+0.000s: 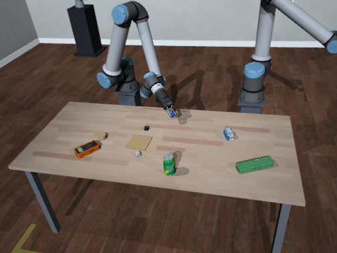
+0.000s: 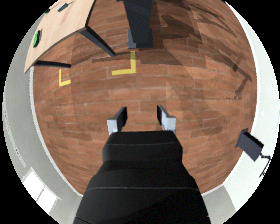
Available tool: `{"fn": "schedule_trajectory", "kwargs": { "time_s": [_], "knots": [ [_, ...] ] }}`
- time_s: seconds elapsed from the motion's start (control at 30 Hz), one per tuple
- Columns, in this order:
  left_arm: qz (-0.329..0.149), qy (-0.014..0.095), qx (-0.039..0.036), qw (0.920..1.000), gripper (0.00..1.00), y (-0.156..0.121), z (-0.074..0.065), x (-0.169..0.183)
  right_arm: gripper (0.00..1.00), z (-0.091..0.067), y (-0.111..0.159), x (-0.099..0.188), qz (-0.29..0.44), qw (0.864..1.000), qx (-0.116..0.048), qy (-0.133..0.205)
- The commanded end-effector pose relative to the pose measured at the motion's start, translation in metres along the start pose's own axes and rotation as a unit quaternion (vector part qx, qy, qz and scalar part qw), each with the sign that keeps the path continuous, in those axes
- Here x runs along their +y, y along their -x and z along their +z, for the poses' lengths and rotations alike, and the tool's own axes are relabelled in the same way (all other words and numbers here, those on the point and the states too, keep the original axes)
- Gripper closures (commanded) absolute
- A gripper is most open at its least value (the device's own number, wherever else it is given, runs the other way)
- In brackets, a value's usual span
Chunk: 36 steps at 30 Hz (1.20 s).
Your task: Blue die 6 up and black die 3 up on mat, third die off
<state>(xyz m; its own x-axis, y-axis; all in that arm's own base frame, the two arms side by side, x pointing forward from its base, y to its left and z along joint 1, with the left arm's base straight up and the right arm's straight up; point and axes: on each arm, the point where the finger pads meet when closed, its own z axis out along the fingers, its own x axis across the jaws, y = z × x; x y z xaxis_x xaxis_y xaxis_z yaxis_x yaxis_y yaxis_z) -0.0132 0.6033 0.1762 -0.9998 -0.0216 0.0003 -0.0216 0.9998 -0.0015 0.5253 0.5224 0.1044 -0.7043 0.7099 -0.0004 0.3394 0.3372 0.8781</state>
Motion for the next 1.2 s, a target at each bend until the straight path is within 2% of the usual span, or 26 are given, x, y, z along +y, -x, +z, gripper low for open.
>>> {"fn": "schedule_trajectory", "kwargs": {
  "time_s": [0.0, 0.33, 0.97, 1.17],
  "knots": [
    [0.0, 0.001, -0.0002, 1.0, 0.0, 0.0, -0.001, 0.001, 0.51, 0.0, 0.0, 0.001, 0.0, 1.0, 0.0, 0.005],
    [0.0, 0.001, -0.0002, 1.0, 0.0, 0.0, -0.001, 0.001, 0.51, 0.003, 0.0, -0.006, 0.0, 1.0, 0.0, 0.005],
    [0.0, 0.001, -0.0002, 1.0, 0.0, 0.0, -0.001, 0.001, 0.51, 0.03, 0.0, -0.054, 0.0, 1.0, 0.0, 0.005],
    [0.0, 0.001, -0.0002, 1.0, 0.0, 0.0, -0.001, 0.001, 0.51, 0.033, 0.0, -0.06, 0.0, 1.0, 0.0, 0.005]
  ]
}}
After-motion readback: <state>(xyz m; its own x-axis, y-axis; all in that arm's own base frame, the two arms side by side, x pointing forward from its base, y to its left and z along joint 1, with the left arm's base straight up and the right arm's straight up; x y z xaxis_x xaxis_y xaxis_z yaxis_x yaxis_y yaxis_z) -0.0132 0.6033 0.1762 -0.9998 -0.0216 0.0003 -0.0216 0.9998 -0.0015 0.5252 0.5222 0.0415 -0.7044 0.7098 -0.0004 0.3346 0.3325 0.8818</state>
